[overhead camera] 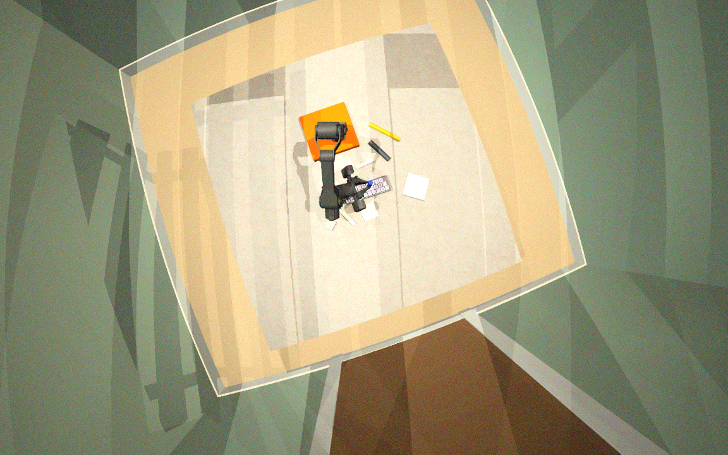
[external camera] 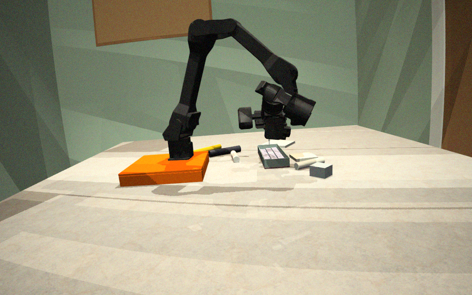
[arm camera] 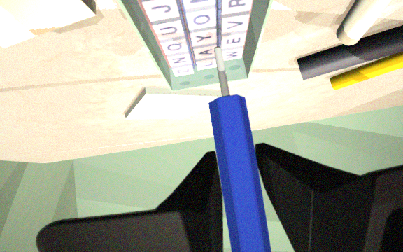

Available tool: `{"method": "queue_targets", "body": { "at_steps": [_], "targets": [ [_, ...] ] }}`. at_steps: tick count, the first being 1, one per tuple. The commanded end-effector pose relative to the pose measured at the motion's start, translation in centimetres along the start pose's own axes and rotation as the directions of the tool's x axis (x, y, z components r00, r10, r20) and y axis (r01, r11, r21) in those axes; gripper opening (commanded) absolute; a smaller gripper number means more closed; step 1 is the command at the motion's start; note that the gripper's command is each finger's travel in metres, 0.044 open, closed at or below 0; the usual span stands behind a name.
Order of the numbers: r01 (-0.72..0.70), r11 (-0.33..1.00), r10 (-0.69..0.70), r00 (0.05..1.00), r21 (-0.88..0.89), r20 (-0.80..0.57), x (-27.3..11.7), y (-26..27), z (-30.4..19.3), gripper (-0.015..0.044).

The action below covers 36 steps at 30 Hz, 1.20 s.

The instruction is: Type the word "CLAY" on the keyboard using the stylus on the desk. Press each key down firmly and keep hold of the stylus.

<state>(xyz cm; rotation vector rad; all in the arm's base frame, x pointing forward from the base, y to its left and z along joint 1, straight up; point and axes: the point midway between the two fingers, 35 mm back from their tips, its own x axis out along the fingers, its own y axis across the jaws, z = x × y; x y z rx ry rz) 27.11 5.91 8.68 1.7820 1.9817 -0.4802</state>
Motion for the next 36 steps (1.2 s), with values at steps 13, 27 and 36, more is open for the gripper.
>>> {"method": "queue_targets", "body": {
  "at_steps": [13,27,36],
  "targets": [
    [0.001,1.0,-0.001,0.999,-0.002,-0.05,5.7,0.5,-4.6,0.0],
    [0.001,1.0,-0.001,0.999,-0.002,-0.05,6.9,0.5,-2.8,0.0079],
    [0.001,1.0,-0.001,0.999,-0.002,-0.05,7.1,0.5,-2.4,0.0081]
  ]
}}
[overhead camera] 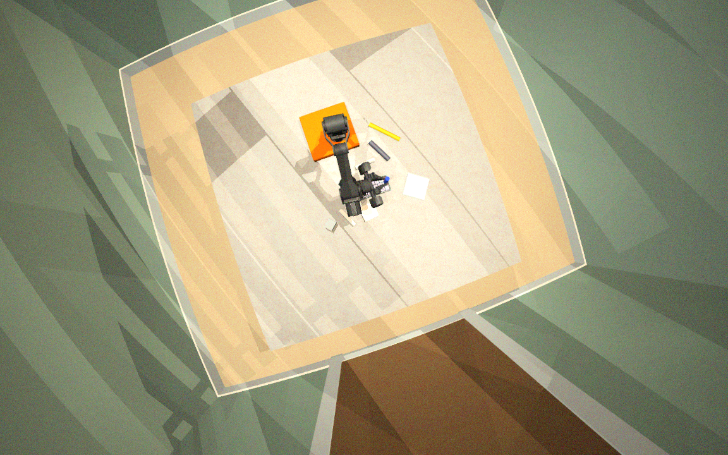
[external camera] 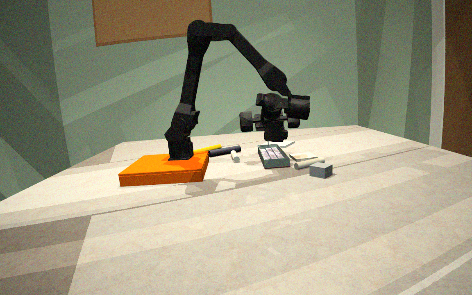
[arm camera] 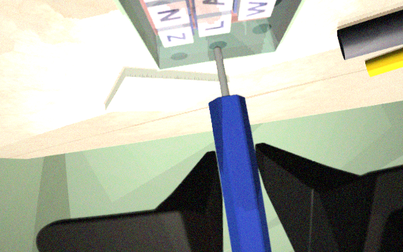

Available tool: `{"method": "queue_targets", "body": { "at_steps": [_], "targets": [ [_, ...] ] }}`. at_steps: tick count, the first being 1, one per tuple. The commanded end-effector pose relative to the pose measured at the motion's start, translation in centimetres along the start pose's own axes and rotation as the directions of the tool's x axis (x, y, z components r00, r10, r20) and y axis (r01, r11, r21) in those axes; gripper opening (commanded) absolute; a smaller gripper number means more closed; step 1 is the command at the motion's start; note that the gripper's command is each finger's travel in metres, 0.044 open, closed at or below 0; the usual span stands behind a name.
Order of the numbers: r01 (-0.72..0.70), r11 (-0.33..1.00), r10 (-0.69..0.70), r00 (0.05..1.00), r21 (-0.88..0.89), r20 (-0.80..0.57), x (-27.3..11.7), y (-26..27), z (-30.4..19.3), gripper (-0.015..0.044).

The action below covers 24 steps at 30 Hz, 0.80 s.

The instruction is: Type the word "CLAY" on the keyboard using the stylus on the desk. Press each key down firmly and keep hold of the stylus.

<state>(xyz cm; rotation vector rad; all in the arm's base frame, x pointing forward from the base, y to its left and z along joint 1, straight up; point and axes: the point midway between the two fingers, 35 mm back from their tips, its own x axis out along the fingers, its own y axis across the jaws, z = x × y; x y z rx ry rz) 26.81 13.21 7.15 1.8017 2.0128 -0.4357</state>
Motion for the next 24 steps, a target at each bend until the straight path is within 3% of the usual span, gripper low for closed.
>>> {"method": "queue_targets", "body": {
  "at_steps": [1,24],
  "targets": [
    [-0.001,1.0,0.001,1.0,0.006,-0.005,0.2,0.0,0.2,0.0081],
    [-0.001,1.0,0.001,1.0,0.006,-0.005,0.8,0.0,1.3,0.0081]
  ]
}}
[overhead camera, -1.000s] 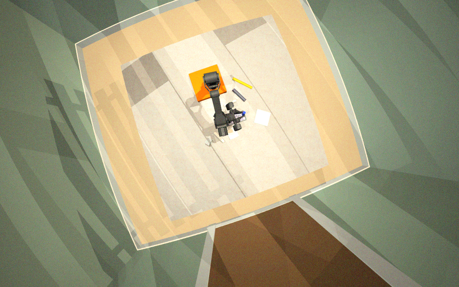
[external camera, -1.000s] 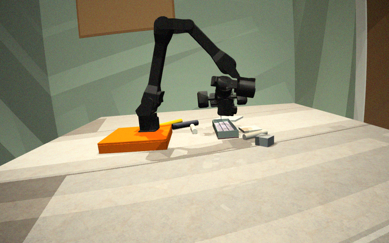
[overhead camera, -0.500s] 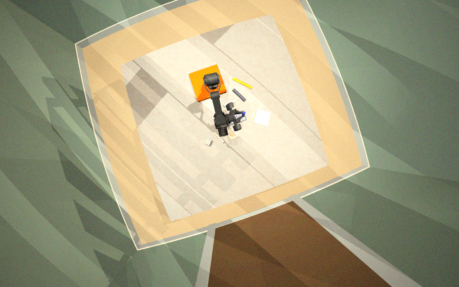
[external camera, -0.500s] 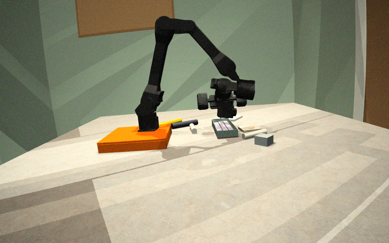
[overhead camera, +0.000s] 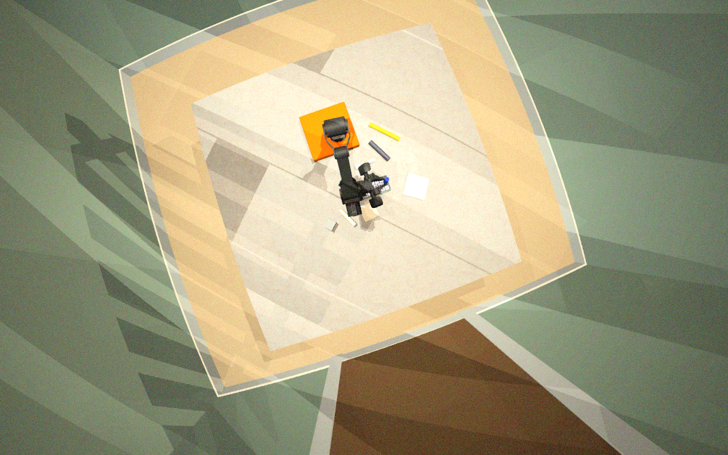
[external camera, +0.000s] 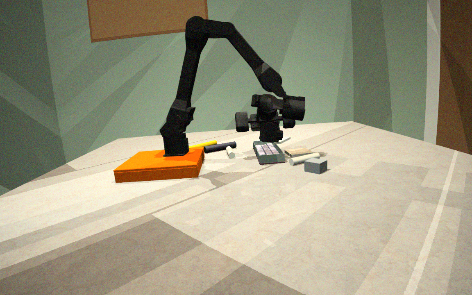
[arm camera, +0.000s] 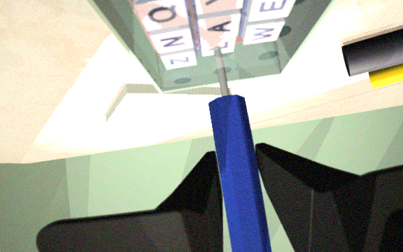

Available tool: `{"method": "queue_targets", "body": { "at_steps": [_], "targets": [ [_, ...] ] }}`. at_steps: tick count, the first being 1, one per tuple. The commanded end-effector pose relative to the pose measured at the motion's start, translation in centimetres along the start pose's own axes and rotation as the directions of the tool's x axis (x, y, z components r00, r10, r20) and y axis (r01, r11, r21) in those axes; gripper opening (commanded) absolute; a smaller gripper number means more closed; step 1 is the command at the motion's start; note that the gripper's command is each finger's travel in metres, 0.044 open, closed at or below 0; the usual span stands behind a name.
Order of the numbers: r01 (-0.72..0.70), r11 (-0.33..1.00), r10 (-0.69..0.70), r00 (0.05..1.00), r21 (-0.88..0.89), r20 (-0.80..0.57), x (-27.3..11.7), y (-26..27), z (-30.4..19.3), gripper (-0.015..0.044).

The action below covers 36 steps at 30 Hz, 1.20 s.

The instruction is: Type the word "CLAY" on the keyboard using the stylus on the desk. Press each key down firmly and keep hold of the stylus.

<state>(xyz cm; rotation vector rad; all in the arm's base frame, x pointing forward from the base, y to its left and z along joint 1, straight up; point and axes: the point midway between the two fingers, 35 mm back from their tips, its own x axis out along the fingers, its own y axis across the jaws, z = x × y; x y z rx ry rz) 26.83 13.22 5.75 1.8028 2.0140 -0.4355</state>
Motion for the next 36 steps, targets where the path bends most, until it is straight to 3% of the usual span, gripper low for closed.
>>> {"method": "queue_targets", "body": {
  "at_steps": [1,24,30,32,36],
  "targets": [
    [-0.001,1.0,0.001,1.0,0.005,-0.003,0.1,0.0,0.1,0.0081],
    [-0.002,1.0,0.002,1.0,-0.003,0.0,-1.6,0.1,-2.9,0.0085],
    [-0.002,1.0,0.002,1.0,-0.003,0.0,-1.6,0.1,-2.9,0.0045],
    [-0.001,1.0,0.001,1.0,-0.002,0.0,-1.8,0.1,-2.8,0.0],
    [0.002,1.0,-0.002,1.0,0.003,-0.003,-2.8,0.0,-2.6,0.0]
  ]
}}
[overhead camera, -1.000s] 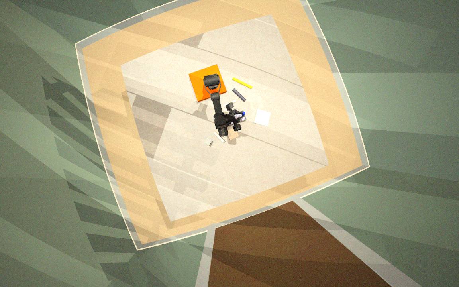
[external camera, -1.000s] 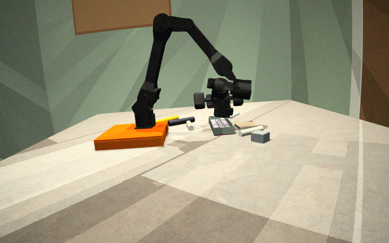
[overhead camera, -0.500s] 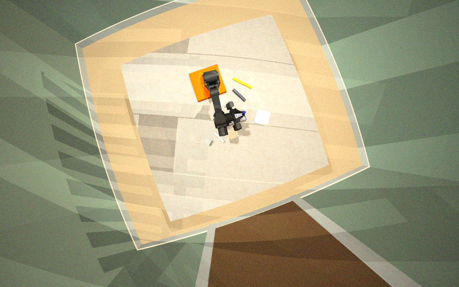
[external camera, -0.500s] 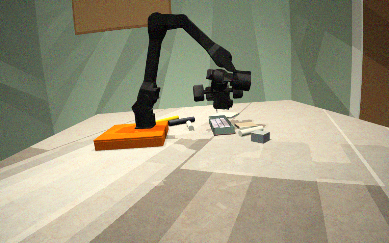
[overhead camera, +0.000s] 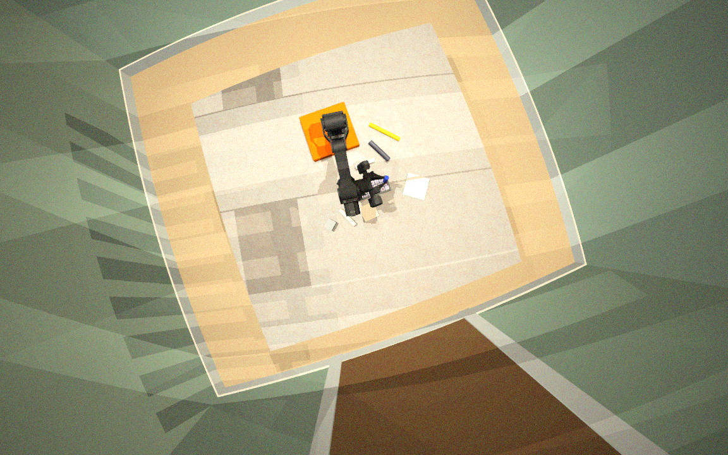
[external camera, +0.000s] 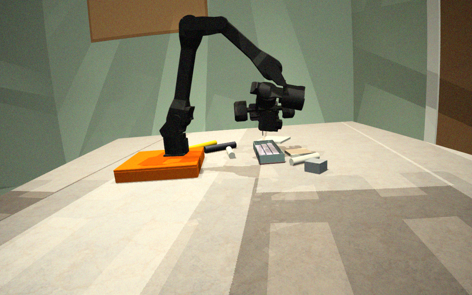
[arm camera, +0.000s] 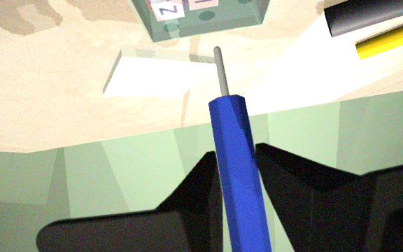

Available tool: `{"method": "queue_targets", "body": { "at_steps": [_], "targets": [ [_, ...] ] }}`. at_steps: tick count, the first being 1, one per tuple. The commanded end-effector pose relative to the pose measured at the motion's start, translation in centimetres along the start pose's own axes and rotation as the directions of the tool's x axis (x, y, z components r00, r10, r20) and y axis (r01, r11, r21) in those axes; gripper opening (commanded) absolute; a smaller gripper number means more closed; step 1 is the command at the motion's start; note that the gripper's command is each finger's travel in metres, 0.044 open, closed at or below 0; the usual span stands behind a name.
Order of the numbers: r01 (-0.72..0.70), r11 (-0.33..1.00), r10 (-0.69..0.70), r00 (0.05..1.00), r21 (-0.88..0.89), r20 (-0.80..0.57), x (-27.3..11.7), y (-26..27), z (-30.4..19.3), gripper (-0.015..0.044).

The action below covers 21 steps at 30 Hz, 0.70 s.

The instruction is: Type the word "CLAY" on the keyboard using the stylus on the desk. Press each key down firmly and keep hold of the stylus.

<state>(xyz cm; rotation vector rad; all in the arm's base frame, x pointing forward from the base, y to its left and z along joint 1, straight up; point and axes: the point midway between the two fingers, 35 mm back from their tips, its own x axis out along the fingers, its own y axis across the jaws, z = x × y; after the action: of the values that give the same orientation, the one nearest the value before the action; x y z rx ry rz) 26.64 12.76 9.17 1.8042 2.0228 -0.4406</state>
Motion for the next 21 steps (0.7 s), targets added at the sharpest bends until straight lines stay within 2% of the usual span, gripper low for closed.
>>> {"method": "queue_targets", "body": {
  "at_steps": [1,16,19,21],
  "targets": [
    [-0.002,1.0,0.002,1.0,-0.001,0.0,-1.0,0.2,0.2,0.0],
    [0.0,1.0,0.0,1.0,0.002,0.003,-0.6,0.1,2.1,0.0],
    [0.0,1.0,0.0,1.0,0.002,0.003,-0.6,0.2,2.4,0.0079],
    [0.0,1.0,0.0,1.0,0.002,0.003,-0.6,0.2,2.4,0.0081]
  ]
}}
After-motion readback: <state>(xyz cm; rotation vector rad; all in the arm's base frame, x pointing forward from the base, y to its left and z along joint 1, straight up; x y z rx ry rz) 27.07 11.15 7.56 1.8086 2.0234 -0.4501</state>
